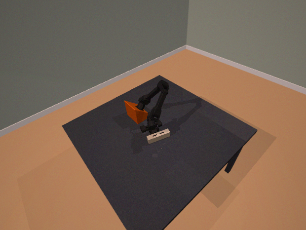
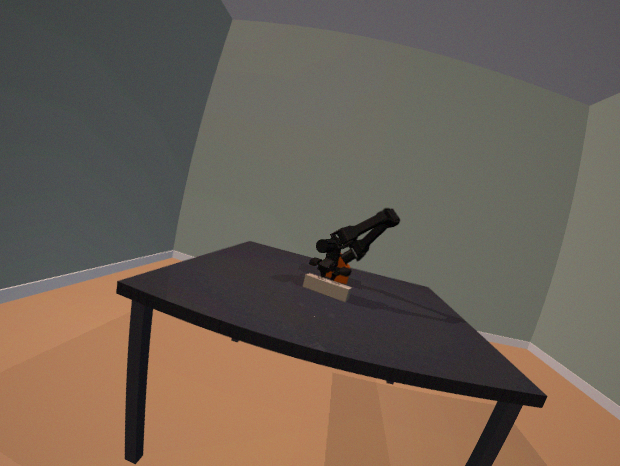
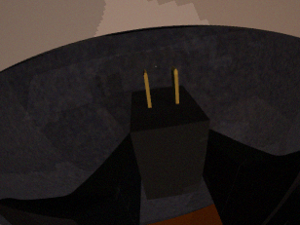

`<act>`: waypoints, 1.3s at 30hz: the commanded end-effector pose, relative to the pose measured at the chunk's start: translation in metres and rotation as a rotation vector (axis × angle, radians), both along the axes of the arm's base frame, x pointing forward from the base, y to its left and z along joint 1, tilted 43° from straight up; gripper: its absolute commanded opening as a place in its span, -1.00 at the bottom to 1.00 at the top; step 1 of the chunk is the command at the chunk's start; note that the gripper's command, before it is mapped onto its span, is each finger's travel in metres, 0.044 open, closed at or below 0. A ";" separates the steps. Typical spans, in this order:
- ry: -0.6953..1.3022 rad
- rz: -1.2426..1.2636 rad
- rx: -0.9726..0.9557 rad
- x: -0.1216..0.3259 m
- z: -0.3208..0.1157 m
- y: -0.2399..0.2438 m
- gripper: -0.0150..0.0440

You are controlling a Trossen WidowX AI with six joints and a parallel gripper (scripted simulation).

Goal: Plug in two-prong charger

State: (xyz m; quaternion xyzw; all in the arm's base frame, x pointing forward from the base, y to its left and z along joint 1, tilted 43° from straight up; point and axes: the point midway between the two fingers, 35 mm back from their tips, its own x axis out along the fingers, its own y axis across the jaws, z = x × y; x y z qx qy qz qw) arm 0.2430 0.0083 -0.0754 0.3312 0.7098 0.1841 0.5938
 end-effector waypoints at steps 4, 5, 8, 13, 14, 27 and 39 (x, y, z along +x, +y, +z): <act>0.000 -0.008 0.002 0.007 0.000 -0.001 -0.49; 0.000 -0.008 0.002 0.007 0.000 -0.001 -0.49; 0.000 -0.008 0.002 0.007 0.000 -0.001 -0.49; 0.000 -0.008 0.002 0.007 0.001 -0.001 -0.49; 0.000 -0.008 0.002 0.007 0.001 -0.001 -0.49; 0.000 -0.008 0.002 0.009 0.001 -0.001 -0.49; 0.000 -0.008 0.002 0.011 0.001 -0.001 -0.49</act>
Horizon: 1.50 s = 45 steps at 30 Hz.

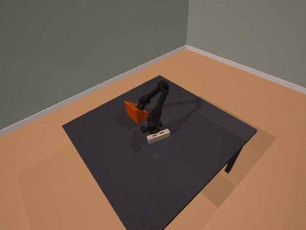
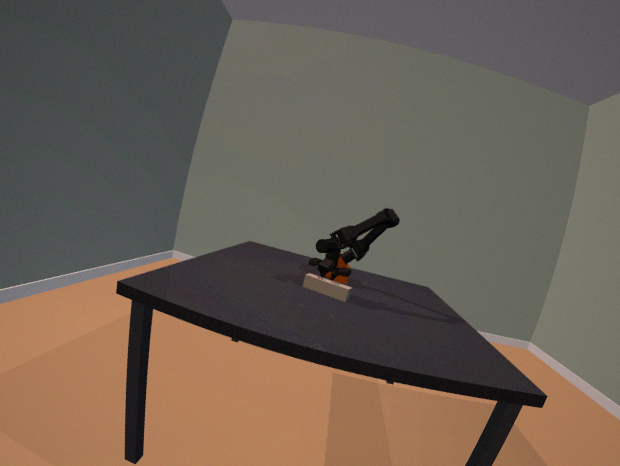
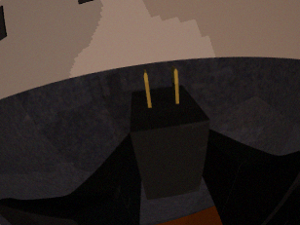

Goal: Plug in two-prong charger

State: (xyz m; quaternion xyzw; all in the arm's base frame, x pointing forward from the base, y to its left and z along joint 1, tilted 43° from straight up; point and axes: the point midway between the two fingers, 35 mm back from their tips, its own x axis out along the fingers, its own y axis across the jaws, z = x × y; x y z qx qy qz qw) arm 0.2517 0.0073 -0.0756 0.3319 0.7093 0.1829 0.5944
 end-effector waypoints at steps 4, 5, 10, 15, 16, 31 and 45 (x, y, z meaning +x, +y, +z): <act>0.000 -0.005 0.004 0.002 0.001 0.000 -0.49; 0.000 -0.005 0.004 0.003 0.001 0.000 -0.49; 0.000 -0.005 0.004 0.003 0.001 0.000 -0.49; 0.000 -0.005 0.004 0.004 0.000 0.000 -0.49; 0.000 -0.005 0.004 0.004 0.000 0.000 -0.49; 0.000 -0.005 0.004 0.006 0.000 -0.001 -0.49; 0.000 -0.005 0.004 0.007 0.000 -0.001 -0.49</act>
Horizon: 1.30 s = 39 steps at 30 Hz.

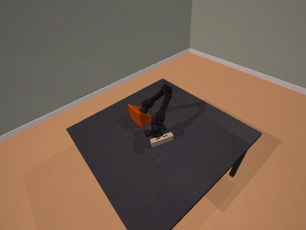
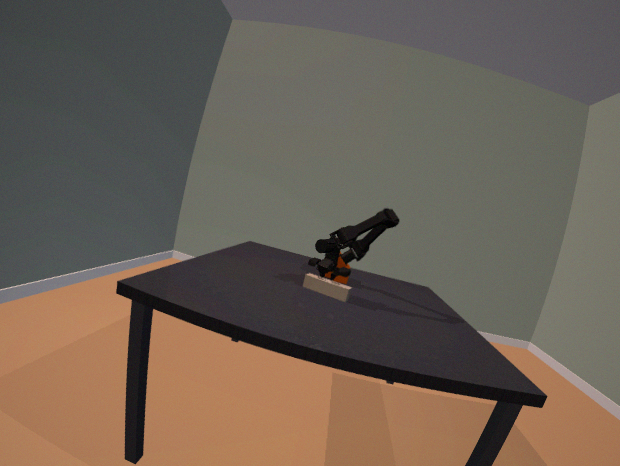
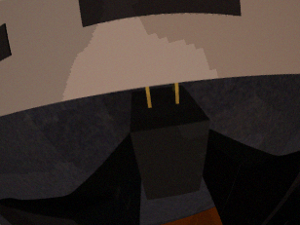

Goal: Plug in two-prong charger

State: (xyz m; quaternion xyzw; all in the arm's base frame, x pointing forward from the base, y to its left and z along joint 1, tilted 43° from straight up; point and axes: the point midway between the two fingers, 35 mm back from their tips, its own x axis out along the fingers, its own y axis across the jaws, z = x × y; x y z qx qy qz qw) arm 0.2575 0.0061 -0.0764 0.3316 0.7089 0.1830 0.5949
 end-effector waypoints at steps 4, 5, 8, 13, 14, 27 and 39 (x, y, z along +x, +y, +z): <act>0.001 -0.005 0.004 0.001 0.001 0.000 -0.49; 0.001 -0.005 0.004 0.002 0.001 0.000 -0.49; 0.001 -0.005 0.004 0.002 0.001 0.000 -0.49; 0.001 -0.005 0.004 0.004 0.000 0.000 -0.49; 0.001 -0.005 0.004 0.004 0.000 0.000 -0.49; 0.001 -0.005 0.004 0.003 0.000 0.000 -0.49; 0.001 -0.005 0.004 0.006 0.000 -0.001 -0.49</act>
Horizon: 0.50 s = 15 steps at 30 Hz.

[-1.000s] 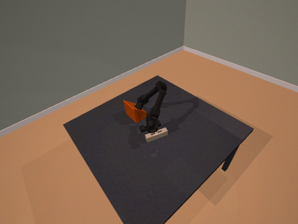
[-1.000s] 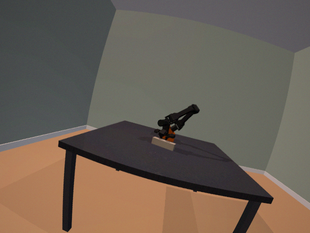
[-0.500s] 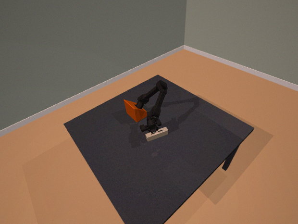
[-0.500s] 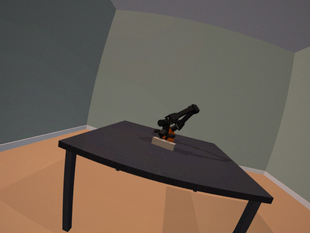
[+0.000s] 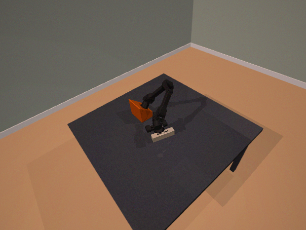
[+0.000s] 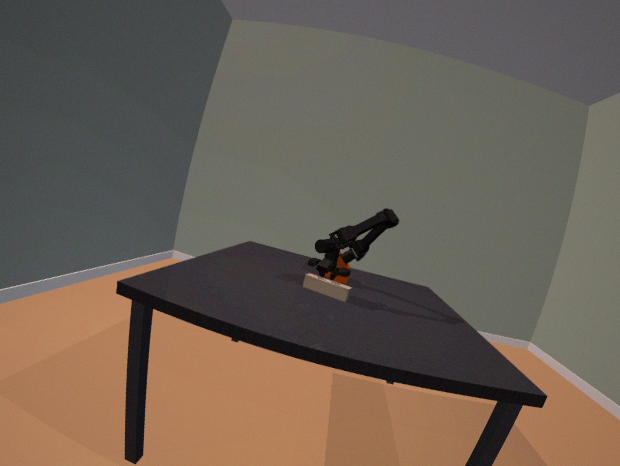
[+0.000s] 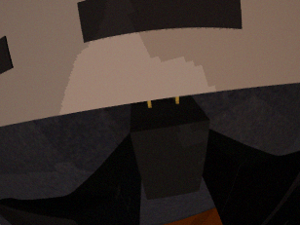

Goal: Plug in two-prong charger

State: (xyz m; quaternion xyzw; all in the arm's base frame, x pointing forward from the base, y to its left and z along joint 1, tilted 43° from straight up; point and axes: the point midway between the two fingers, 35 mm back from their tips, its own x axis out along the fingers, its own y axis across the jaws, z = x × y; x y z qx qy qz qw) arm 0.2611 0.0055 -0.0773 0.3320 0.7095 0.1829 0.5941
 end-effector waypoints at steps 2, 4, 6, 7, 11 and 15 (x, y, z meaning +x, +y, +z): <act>-0.001 -0.005 0.003 0.003 0.001 0.000 -0.49; -0.001 -0.005 0.003 0.004 0.001 0.000 -0.49; -0.001 -0.005 0.003 0.004 0.001 -0.001 -0.49; -0.001 -0.005 0.003 0.004 0.001 -0.001 -0.49; -0.001 -0.005 0.003 0.005 0.001 -0.001 -0.49; -0.002 -0.005 0.003 0.006 0.000 -0.001 -0.49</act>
